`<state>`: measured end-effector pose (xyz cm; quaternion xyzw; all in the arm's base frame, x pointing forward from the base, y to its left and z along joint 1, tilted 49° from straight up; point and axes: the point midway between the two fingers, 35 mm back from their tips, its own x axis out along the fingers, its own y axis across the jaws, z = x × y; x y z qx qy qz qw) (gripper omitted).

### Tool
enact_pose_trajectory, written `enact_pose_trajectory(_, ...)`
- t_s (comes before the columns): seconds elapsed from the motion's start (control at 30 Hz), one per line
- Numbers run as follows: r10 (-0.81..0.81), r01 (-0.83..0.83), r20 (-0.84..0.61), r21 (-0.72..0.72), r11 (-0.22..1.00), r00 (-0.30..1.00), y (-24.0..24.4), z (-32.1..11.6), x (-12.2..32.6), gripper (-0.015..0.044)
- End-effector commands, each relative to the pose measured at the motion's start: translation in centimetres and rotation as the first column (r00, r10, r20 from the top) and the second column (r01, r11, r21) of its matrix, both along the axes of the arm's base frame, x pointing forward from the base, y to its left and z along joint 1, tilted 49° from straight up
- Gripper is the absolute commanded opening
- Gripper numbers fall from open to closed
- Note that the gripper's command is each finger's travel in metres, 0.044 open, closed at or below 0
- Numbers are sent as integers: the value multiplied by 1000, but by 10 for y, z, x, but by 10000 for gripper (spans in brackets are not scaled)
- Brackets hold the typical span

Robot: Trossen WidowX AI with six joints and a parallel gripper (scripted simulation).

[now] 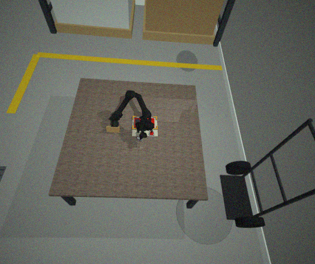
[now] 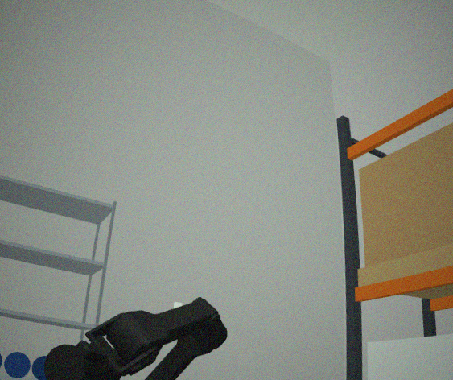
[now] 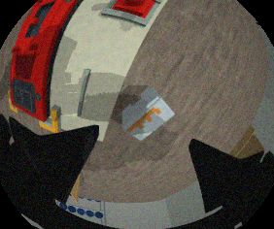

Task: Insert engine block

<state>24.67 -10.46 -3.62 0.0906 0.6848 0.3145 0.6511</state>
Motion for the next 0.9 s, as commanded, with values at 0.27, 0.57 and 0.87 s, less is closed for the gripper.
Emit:
enact_pose_trajectory(0.27, 227, -265, 276, 112, 958, 934, -4, 3, 1, 440)
enact_pose_trajectory(0.57, 342, -454, 505, 114, 884, 793, -7, 5, 2, 440)
enact_pose_trajectory(0.87, 403, -594, 693, 45, 804, 598, -11, 8, 2, 440)
